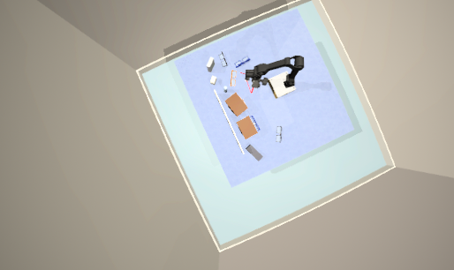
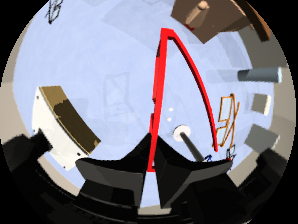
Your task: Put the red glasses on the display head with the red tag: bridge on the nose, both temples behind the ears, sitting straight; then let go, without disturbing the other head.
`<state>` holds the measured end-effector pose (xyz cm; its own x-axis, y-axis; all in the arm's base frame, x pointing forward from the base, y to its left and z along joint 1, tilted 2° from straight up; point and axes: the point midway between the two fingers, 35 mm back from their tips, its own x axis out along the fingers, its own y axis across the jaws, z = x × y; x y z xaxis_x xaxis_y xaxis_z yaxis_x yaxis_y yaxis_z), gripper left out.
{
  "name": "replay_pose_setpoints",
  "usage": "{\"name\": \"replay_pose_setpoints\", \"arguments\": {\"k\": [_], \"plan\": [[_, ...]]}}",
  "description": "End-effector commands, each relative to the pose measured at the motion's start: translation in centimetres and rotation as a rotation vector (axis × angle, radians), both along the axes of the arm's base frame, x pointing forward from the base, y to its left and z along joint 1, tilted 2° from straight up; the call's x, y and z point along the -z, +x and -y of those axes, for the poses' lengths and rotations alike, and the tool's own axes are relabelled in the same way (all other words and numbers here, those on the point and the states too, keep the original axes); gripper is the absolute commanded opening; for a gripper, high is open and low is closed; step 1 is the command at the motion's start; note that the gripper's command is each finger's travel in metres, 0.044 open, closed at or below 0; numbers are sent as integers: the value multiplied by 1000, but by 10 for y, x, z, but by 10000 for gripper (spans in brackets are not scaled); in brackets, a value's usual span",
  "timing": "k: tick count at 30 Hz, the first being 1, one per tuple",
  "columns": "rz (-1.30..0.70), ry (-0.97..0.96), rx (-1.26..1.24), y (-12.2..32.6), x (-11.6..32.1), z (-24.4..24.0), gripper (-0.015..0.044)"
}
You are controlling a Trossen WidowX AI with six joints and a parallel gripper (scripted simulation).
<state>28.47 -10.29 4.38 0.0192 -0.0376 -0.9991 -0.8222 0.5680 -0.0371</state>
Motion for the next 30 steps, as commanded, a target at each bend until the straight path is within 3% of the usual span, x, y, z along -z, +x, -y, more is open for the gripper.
{"name": "replay_pose_setpoints", "arguments": {"k": [1,13,19,30], "plan": [[3,-1,-3,-1,0,2,0],[3,-2,-3,-5,-56,5,0],[4,-1,24,-6,-61,7,0],[21,5,457,-10,-62,46,0]]}}
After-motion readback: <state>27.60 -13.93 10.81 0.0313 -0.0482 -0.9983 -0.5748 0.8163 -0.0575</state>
